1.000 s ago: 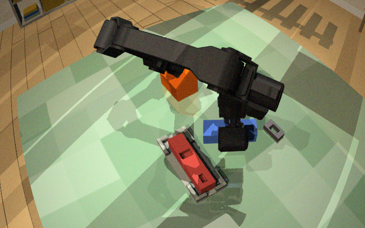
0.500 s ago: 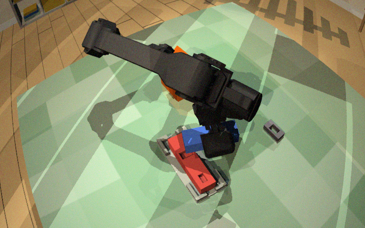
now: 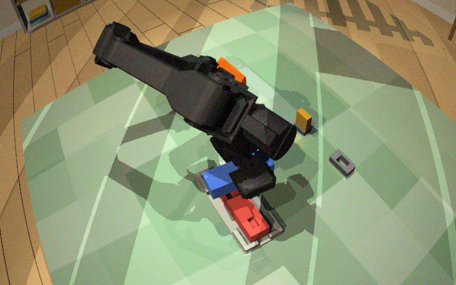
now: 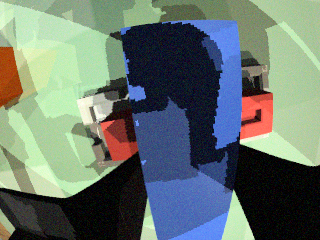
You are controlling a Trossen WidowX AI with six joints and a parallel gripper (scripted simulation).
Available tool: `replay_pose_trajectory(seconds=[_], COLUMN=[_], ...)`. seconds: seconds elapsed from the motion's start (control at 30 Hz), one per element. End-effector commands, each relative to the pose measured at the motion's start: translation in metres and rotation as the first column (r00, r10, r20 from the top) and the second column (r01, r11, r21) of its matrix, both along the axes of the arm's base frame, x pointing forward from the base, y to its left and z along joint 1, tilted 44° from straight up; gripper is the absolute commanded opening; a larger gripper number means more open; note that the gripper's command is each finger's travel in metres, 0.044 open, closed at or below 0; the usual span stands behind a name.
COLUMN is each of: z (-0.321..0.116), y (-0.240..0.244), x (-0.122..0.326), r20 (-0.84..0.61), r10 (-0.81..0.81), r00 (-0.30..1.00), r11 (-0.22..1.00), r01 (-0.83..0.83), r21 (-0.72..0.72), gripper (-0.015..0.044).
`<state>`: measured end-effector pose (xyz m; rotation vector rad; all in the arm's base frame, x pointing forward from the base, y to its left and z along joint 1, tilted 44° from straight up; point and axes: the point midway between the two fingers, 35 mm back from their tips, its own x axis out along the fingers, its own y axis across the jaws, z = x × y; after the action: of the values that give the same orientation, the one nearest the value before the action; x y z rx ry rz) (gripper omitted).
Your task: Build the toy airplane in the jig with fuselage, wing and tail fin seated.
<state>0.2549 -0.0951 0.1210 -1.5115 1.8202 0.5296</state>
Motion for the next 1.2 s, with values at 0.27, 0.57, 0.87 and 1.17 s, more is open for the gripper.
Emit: replay_pose_trajectory(seconds=[0.27,0.57,0.87,1.17], z=[0.004,0.004,-0.002,-0.013], y=[-0.009,-0.009,-0.016,-0.026], x=[-0.012,-0.012,-0.012,-0.012], r20=[-0.057,-0.057,-0.056,-0.056], r10=[0.056,0.056,0.056,0.056], r00=[0.997,0.997,0.997,0.997], r11=[0.998,0.998,0.998,0.998], r01=[-0.057,-0.057,-0.057,-0.057], r21=[-0.005,-0.005,-0.005,-0.005], gripper=[0.0131,0.0195,0.0195,0.0195])
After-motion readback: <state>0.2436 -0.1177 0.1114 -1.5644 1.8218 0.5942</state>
